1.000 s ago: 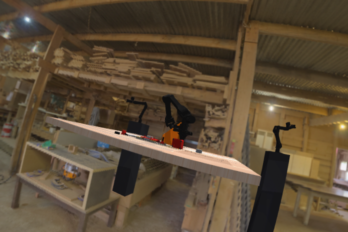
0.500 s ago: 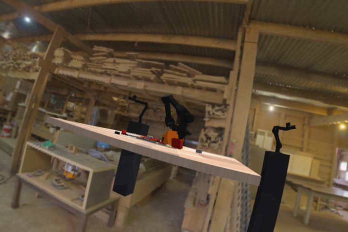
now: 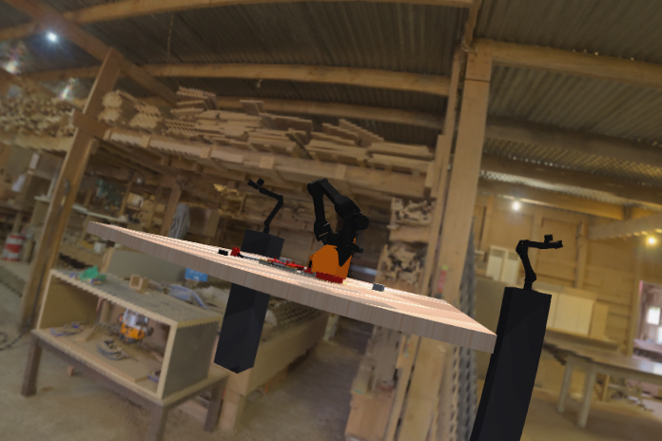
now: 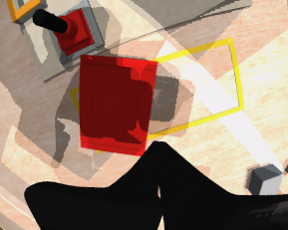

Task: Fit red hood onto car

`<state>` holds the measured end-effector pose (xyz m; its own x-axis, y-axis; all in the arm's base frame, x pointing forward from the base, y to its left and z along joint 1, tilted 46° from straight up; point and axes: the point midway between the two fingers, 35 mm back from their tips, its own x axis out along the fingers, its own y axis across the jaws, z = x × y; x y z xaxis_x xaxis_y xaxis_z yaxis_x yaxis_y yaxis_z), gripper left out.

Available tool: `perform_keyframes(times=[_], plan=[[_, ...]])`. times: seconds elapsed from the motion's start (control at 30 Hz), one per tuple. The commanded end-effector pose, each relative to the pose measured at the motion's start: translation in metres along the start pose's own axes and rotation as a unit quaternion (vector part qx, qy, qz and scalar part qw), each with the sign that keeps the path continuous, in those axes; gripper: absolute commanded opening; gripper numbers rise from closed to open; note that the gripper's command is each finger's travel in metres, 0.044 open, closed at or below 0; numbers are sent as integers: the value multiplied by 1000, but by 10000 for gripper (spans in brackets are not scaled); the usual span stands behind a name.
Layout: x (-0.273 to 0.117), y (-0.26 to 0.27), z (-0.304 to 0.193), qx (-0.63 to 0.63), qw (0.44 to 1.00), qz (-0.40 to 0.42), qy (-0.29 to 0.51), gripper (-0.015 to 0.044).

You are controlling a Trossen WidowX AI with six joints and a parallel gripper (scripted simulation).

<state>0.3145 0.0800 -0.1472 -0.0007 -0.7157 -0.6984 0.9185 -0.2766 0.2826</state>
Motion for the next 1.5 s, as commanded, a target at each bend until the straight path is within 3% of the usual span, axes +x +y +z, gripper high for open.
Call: perform_keyframes(times=[0.0,0.13,0.93,1.2,1.47], plan=[[-41,-1,-4,3,1000,6,11,0],[-65,-4,-2,3,1000,6,10,0],[-59,-3,-4,0,1000,11,12,0],[-54,2,-2,-187,982,12,10,210],[-47,8,-1,-408,913,14,7,420]])
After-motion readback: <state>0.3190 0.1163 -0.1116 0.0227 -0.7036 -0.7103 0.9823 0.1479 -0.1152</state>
